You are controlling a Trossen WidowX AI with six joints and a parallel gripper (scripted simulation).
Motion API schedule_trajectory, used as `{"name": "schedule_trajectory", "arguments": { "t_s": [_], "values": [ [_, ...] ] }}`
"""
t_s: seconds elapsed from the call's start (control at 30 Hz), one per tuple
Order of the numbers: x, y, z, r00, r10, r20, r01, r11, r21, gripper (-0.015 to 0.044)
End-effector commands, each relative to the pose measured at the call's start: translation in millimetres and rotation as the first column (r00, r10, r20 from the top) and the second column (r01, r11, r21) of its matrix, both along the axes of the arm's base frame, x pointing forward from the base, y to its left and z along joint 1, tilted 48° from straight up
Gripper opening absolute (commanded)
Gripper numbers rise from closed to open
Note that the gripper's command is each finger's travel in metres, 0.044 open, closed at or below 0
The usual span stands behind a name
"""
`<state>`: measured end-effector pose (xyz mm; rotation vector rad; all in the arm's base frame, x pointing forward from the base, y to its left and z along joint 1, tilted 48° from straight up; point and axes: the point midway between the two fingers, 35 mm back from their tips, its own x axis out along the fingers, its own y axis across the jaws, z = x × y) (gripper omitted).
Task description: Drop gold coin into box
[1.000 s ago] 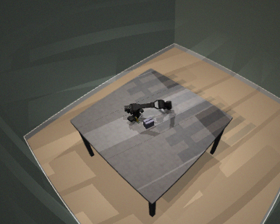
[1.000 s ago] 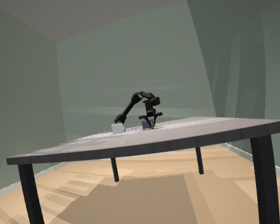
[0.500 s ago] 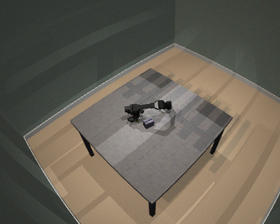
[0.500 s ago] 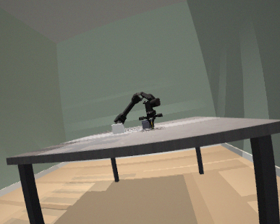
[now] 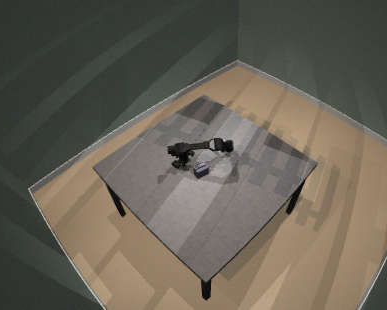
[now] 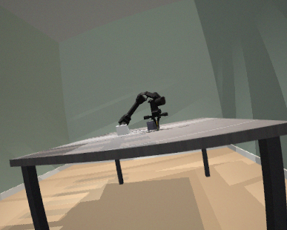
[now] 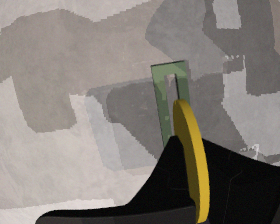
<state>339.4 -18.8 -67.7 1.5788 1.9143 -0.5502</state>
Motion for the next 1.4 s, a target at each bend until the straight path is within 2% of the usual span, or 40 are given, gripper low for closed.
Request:
{"name": "schedule_trajectory", "arguments": {
  "t_s": [0.0,1.0,1.37],
  "values": [
    [3,-9,6,1.0,-0.001,0.005,0.001,1.0,-0.007,0.0],
    [7,-59,53,1.0,0.004,0.009,-0.004,1.0,-0.006,0.0],
    [10,-59,53,0.935,0.233,0.266,-0.242,0.97,0.003,0.0]
  ]
}}
